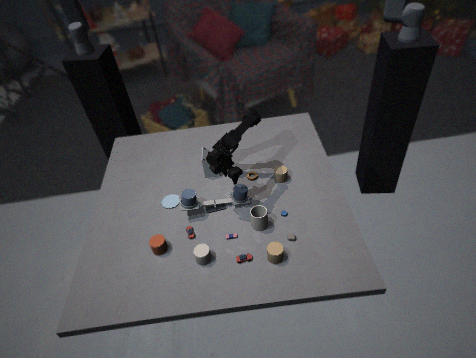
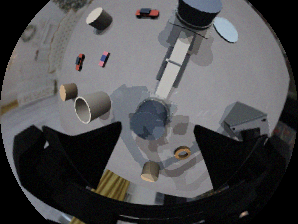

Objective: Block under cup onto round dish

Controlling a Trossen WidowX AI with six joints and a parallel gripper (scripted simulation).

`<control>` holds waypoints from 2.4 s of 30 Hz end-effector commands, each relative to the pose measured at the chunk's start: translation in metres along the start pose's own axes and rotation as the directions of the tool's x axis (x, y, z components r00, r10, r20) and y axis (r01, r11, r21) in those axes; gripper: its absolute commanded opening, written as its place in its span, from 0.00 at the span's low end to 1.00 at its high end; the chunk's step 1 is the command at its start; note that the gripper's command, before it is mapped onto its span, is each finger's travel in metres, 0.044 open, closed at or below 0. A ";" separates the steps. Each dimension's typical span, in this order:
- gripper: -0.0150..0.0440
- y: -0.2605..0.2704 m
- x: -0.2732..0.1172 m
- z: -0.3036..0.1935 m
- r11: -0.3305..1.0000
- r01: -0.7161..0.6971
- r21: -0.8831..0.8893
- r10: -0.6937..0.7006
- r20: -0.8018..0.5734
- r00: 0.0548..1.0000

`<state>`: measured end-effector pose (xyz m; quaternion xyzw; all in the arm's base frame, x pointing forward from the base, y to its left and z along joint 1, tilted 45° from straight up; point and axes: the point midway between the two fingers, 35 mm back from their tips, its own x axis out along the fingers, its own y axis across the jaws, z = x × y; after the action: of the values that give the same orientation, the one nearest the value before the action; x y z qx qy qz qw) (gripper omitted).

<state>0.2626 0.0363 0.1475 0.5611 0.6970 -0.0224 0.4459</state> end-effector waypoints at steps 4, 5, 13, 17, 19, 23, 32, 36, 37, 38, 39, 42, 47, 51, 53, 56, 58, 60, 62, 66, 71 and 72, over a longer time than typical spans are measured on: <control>1.00 0.017 0.017 -0.018 0.975 0.083 0.206 -0.085 0.004 0.996; 1.00 0.019 0.020 -0.021 0.967 0.093 0.237 -0.097 0.004 0.995; 1.00 0.026 0.030 -0.032 0.932 0.126 0.339 -0.136 0.007 0.991; 1.00 0.025 0.034 -0.032 0.932 0.126 0.339 -0.136 0.007 0.991; 1.00 0.024 0.043 -0.032 0.932 0.126 0.339 -0.136 0.006 0.991; 1.00 0.024 0.047 -0.032 0.932 0.126 0.339 -0.136 0.007 0.991; 1.00 0.023 0.061 -0.031 0.932 0.126 0.339 -0.137 0.008 0.991; 1.00 0.022 0.068 -0.030 0.932 0.126 0.339 -0.137 0.008 0.991; 1.00 0.022 0.069 -0.030 0.932 0.126 0.339 -0.137 0.008 0.991; 1.00 0.021 0.071 -0.030 0.932 0.126 0.339 -0.137 0.008 0.991; 1.00 0.021 0.073 -0.030 0.933 0.126 0.339 -0.137 0.008 0.991; 1.00 0.021 0.077 -0.030 0.933 0.126 0.339 -0.136 0.008 0.991; 1.00 0.019 0.085 -0.031 0.933 0.125 0.338 -0.136 0.008 0.991; 1.00 0.018 0.092 -0.031 0.933 0.125 0.338 -0.135 0.007 0.991; 1.00 0.018 0.095 -0.031 0.933 0.125 0.338 -0.135 0.007 0.991; 1.00 0.017 0.099 -0.032 0.933 0.125 0.338 -0.135 0.006 0.991; 1.00 0.016 0.102 -0.032 0.933 0.125 0.338 -0.134 0.005 0.991; 1.00 0.016 0.104 -0.032 0.933 0.125 0.338 -0.134 0.005 0.991; 0.96 0.016 0.105 -0.032 0.933 0.125 0.338 -0.134 0.005 0.991; 0.84 0.016 0.105 -0.032 0.933 0.125 0.338 -0.134 0.005 0.991; 0.79 0.016 0.105 -0.032 0.933 0.125 0.338 -0.134 0.005 0.991; 0.78 0.016 0.105 -0.032 0.933 0.125 0.338 -0.134 0.005 0.991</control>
<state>0.2590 0.1385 0.1063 0.5802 0.7123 -0.1788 0.3522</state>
